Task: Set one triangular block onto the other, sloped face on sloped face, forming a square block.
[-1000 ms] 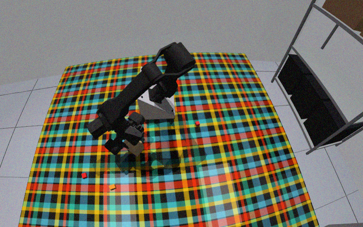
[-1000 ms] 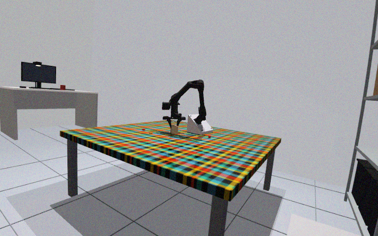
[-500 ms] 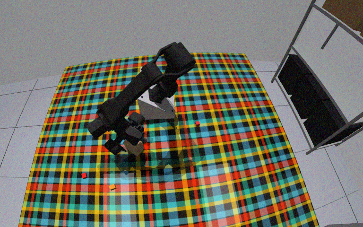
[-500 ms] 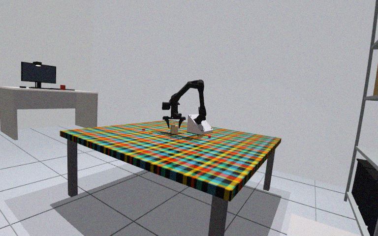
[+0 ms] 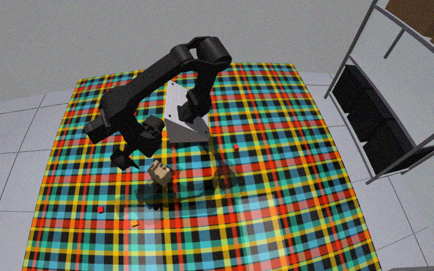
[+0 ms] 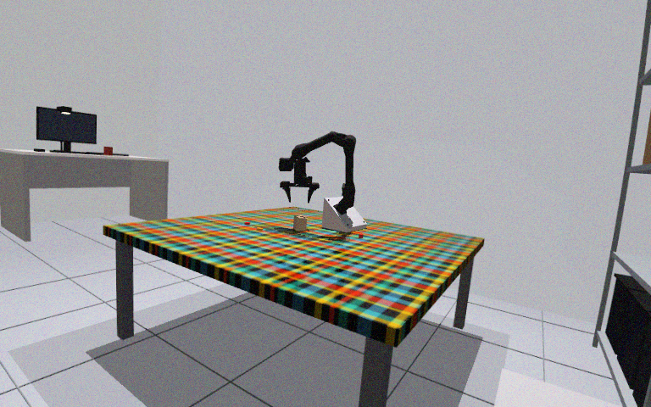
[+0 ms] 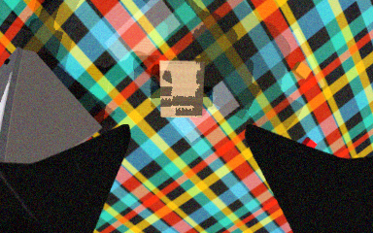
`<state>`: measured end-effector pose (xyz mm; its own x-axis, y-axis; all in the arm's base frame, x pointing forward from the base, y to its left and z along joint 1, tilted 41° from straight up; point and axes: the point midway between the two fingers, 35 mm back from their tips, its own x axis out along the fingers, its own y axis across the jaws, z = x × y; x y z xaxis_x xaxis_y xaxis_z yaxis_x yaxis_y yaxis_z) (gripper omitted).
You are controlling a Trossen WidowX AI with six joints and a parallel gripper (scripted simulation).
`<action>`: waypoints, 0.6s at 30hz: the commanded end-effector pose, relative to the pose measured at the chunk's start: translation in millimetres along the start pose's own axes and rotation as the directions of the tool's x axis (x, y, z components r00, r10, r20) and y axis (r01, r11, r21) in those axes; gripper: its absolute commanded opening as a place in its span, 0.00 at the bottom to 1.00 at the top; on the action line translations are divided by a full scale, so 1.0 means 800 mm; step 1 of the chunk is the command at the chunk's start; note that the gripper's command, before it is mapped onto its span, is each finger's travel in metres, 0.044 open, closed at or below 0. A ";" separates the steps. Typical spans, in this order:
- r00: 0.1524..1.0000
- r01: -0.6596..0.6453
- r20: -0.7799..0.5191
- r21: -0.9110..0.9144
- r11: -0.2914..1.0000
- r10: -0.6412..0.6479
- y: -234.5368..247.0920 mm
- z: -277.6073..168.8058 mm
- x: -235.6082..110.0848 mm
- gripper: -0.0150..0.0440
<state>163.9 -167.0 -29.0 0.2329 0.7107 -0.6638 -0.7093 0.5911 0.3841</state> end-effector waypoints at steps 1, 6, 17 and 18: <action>1.000 -0.001 -0.006 -0.007 1.000 0.001 0.004 0.000 -0.024 1.00; 1.000 0.017 -0.003 -0.003 1.000 -0.017 0.000 -0.001 -0.017 1.00; 1.000 0.017 -0.003 -0.003 1.000 -0.017 0.000 -0.001 -0.017 1.00; 1.000 0.017 -0.003 -0.003 1.000 -0.017 0.000 -0.001 -0.017 1.00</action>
<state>160.5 -177.3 -20.2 0.2418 0.6996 -0.6724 -0.7102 0.5998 0.3686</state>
